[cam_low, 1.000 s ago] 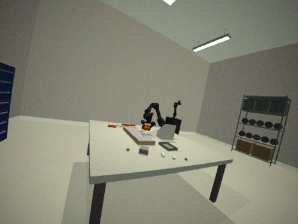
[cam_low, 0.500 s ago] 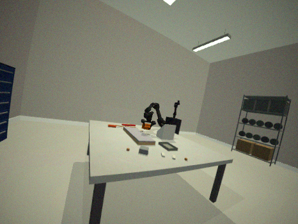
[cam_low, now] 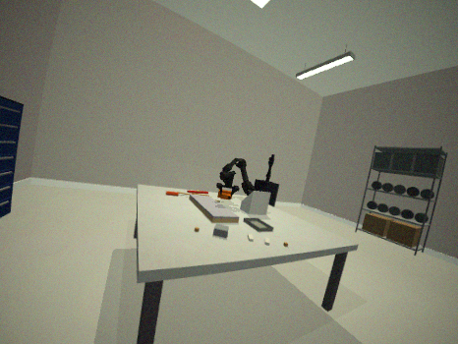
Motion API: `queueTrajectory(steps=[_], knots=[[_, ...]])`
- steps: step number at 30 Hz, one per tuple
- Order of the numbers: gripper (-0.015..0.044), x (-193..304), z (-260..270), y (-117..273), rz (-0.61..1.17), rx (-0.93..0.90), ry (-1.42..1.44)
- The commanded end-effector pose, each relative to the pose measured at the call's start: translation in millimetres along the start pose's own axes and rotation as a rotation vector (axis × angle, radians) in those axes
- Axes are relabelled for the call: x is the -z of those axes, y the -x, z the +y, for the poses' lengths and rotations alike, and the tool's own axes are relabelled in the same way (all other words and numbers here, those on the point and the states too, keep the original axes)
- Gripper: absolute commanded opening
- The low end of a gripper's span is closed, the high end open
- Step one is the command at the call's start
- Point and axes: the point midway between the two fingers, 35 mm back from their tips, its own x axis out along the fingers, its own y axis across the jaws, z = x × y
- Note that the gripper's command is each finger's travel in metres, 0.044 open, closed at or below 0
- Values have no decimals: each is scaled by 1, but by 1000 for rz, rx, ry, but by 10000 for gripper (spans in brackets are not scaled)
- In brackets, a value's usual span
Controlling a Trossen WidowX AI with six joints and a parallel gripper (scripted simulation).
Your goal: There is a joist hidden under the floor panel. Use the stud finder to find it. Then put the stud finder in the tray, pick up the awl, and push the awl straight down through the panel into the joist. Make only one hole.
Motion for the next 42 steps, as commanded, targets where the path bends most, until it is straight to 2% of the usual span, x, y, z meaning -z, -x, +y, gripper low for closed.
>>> queueTrajectory(steps=[1, 42], knots=[[0, -1, -1, -1, 21, 1, 5], [0, -6, -2, -3, 230, 6, 11]])
